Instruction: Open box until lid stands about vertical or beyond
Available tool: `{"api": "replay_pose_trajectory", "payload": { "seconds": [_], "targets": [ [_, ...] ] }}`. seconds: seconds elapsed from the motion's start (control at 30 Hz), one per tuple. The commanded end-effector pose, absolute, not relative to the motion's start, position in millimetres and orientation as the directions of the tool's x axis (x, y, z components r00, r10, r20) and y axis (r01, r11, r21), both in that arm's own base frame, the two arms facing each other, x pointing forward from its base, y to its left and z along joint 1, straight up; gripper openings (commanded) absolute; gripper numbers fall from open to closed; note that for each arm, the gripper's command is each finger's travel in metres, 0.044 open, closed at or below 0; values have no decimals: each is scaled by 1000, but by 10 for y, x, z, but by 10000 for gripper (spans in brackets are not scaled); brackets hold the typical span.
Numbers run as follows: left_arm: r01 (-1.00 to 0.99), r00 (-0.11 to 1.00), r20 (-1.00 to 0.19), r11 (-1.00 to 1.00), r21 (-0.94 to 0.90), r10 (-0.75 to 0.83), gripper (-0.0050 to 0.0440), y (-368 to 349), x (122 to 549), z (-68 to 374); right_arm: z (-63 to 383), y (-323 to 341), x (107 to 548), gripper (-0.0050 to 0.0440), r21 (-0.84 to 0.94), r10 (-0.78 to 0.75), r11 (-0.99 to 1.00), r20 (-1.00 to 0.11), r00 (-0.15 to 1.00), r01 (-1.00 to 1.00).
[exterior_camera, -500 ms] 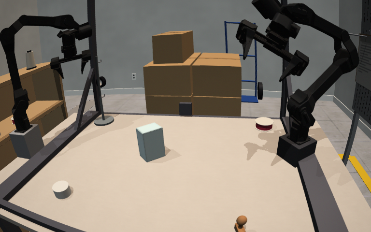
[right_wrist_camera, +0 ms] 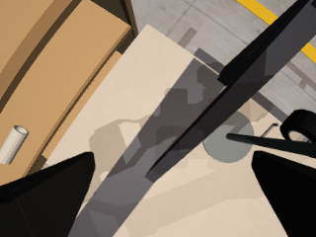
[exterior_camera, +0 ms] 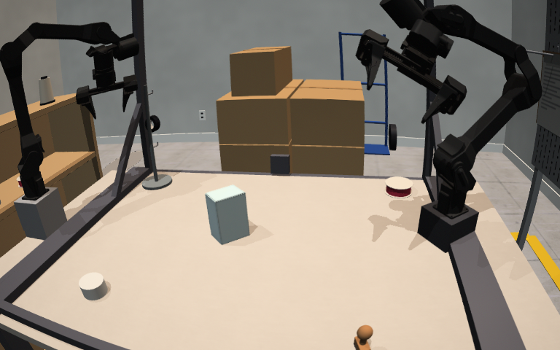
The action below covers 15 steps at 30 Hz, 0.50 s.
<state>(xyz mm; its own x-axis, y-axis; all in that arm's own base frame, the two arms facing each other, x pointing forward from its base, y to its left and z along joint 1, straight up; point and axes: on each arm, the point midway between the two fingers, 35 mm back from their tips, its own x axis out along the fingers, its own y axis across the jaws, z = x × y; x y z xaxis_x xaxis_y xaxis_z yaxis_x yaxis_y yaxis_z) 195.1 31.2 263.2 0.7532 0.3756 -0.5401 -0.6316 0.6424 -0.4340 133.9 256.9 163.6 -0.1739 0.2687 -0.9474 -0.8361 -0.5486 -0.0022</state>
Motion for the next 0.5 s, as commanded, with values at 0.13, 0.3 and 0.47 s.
{"api": "replay_pose_trajectory", "payload": {
  "seconds": [0.13, 0.3, 0.47],
  "targets": [
    [-622, 761, -531, 649, -438, 373, 440, 287, 2004, 2670, 1700, 2572, 1389, 440, -36, 299, -526, -943, -145, -850],
    [-594, 776, -515, 695, -406, 363, 440, 116, 2318, 2639, 1725, 2521, 1652, 440, -112, 368, -381, -929, -40, -918],
    [-536, 808, -480, 762, -362, 341, 440, -286, 2831, 2509, 1817, 2359, 2130, 440, -237, 460, -91, -872, 170, -967]
  ]
}}
